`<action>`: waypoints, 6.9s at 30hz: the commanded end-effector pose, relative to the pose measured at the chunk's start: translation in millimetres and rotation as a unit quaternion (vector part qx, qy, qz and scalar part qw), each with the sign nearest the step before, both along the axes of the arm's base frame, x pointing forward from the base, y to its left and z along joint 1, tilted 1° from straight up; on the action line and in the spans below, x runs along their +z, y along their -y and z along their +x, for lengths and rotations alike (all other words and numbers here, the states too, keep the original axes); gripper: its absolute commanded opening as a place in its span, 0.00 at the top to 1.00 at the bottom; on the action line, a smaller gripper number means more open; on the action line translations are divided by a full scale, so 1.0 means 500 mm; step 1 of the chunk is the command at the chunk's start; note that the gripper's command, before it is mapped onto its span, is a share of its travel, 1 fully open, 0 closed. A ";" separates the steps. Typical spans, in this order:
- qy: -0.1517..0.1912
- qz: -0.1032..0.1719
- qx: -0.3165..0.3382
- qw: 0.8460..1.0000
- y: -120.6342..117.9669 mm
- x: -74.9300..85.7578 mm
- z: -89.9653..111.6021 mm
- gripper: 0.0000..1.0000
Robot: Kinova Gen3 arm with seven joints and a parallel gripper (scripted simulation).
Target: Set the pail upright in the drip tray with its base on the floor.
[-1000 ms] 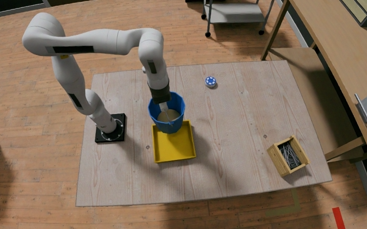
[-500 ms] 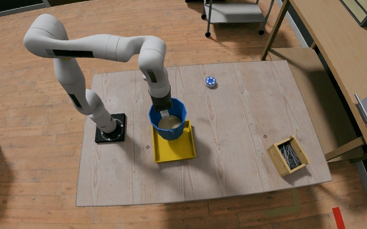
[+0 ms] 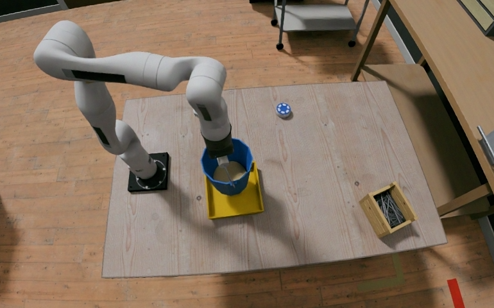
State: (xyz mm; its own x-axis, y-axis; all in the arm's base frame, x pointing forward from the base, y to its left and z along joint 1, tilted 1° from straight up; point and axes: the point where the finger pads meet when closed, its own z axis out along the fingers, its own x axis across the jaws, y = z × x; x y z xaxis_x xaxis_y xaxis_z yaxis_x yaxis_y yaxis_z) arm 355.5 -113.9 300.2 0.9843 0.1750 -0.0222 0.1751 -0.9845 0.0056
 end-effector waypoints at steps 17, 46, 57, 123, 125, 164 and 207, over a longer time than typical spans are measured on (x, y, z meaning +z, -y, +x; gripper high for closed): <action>0.001 0.002 -0.004 1.000 0.044 0.006 0.004 1.00; 0.002 0.002 -0.005 1.000 0.054 0.007 0.005 1.00; 0.002 0.002 -0.005 1.000 0.054 0.007 0.005 1.00; 0.005 0.000 -0.006 1.000 0.056 -0.011 0.008 1.00; 0.005 0.000 -0.006 1.000 0.056 -0.014 0.008 1.00; 0.005 0.000 -0.007 1.000 0.056 -0.085 0.009 1.00; 0.006 0.000 -0.007 1.000 0.056 -0.153 0.010 1.00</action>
